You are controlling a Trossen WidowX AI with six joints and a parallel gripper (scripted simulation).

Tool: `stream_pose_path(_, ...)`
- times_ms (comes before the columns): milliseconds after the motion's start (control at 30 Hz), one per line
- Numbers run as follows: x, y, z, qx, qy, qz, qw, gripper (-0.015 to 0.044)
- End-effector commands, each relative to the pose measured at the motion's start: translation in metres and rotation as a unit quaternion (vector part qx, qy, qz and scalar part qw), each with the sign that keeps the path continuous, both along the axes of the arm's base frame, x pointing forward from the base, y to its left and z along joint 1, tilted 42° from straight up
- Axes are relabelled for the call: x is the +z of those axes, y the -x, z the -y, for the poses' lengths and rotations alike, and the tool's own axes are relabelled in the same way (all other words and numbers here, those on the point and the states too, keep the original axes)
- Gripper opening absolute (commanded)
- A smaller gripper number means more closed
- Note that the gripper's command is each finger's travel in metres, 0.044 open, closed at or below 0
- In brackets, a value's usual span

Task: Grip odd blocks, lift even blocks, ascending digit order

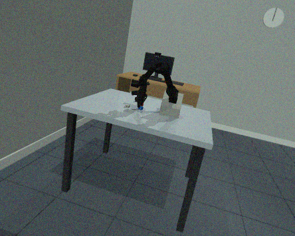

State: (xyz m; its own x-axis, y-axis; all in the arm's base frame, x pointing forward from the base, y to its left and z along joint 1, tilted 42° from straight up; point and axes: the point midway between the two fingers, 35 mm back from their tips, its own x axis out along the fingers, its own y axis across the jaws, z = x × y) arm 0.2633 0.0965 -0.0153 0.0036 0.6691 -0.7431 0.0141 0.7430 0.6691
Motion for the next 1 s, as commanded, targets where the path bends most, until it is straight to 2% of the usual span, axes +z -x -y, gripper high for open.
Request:
stream_pose_path(0,-0.0074,0.0049,-0.0049,-0.001,-0.003,-0.010,1.000,0.0400)
stream_pose_path(100,-0.0090,0.0051,-0.0065,-0.001,-0.003,-0.010,1.000,0.0400)
stream_pose_path(467,-0.0090,0.0051,-0.0065,-0.001,-0.003,-0.010,1.000,0.0120)
stream_pose_path(967,-0.0090,0.0051,-0.0065,-0.001,-0.003,-0.010,1.000,0.0120)
